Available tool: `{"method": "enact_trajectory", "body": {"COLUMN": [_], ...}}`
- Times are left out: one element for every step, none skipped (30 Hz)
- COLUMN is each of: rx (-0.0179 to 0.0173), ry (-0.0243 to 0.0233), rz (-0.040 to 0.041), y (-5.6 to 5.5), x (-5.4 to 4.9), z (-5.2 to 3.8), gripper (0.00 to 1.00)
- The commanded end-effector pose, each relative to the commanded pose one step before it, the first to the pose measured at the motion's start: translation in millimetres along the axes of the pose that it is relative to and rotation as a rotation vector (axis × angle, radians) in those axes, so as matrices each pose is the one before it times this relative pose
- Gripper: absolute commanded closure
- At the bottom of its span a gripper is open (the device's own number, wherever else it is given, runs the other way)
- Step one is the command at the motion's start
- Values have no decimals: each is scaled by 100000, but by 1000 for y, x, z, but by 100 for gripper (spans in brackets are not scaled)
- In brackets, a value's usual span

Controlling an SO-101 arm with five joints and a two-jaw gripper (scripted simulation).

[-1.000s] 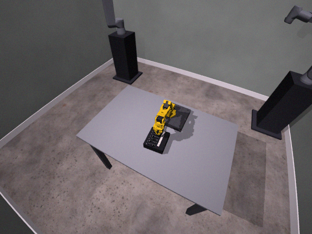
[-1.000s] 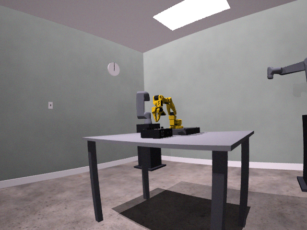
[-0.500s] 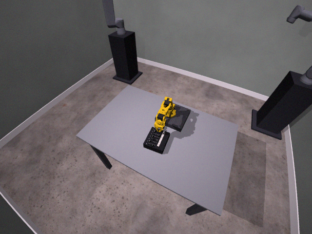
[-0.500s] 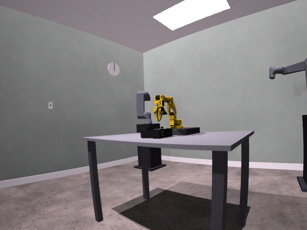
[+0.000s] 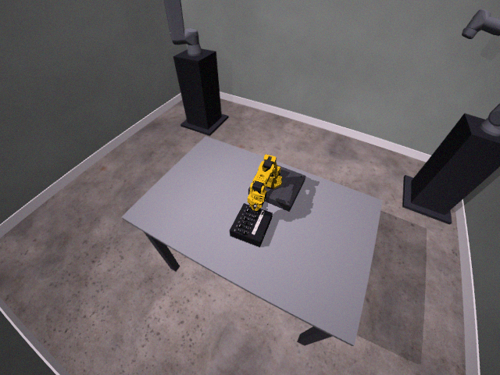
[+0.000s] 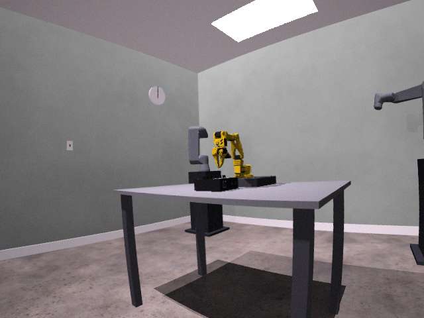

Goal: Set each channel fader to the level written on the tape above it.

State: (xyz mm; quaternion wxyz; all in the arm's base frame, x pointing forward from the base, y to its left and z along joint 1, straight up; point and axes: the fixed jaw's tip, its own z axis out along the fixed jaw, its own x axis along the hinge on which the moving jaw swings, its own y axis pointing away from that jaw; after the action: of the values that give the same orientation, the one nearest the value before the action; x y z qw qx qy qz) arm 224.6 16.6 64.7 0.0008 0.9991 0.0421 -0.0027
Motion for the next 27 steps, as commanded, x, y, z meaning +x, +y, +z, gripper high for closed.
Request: {"method": "enact_trajectory", "body": {"rx": [152, 0, 0, 0, 0, 0, 0, 0, 0, 0, 0, 0, -1, 0, -1, -1, -1, -1, -1, -1, -1, -1, -1, -1, -1, 0, 0], "ry": [849, 0, -1, 0, -1, 0, -1, 0, 0, 0, -1, 0, -1, 0, -1, 0, -2, 0, -2, -1, -2, -1, -2, -1, -2, 0, 0], "rz": [836, 185, 228, 275, 326, 381, 439, 500, 0, 0, 564, 632, 702, 775, 850, 928, 1008, 1090, 1174, 1260, 1347, 1436, 1527, 1618, 1711, 0, 0], "y": [-1336, 88, 110, 132, 157, 183, 212, 240, 0, 0, 272, 304, 338, 373, 410, 446, 486, 524, 566, 606, 649, 691, 735, 777, 822, 0, 0], "x": [-782, -23, -30, -35, -42, -48, -56, -61, 0, 0, -70, -75, -83, -88, -96, -101, -107, -110, -116, -117, -120, -120, -121, -117, -115, 0, 0], "z": [-1040, -8, -8, -11, -12, -16, -17, -20, 0, 0, -21, -25, -27, -31, -33, -37, -39, -43, -45, -50, -52, -56, -58, -63, -65, 0, 0], "gripper": [100, 100, 100, 100, 100, 100, 100, 100, 100, 100, 100, 100, 100, 100, 100, 100, 100, 100, 100, 100, 100, 100, 100, 100, 100, 100, 100]}}
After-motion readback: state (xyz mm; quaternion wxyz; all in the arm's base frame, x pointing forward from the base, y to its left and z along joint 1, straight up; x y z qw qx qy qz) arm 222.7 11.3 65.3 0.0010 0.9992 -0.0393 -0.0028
